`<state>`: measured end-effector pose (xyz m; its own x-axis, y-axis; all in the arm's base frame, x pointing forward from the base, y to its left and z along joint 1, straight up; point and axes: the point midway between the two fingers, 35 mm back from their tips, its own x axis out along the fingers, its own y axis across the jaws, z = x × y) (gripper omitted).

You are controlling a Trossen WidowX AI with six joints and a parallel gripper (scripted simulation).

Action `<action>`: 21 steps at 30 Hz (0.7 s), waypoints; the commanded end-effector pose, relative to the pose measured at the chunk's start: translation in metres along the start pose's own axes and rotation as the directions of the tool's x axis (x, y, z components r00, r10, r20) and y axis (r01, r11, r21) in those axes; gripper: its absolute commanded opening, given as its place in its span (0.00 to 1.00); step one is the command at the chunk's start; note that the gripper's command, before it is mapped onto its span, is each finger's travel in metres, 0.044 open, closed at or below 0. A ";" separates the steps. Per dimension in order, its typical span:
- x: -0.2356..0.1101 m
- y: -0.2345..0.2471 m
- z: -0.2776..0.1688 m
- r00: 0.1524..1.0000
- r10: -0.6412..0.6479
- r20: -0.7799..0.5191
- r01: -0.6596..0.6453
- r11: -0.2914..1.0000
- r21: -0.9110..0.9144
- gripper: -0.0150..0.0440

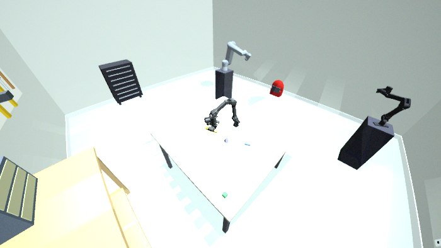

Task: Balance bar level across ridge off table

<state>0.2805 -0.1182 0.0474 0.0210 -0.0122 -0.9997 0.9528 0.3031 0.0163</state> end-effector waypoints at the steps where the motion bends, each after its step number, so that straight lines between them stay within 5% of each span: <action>1: 0.000 0.000 0.000 1.000 0.000 0.000 0.000 1.000 0.000 0.41; 5: -0.009 0.001 0.001 1.000 0.000 0.000 0.000 1.000 0.000 0.25; 21: -0.049 0.005 0.004 1.000 0.001 -0.001 -0.001 1.000 -0.002 0.25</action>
<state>0.2842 -0.1198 0.0894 0.0178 -0.0109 -0.9998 0.9529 0.3029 0.0137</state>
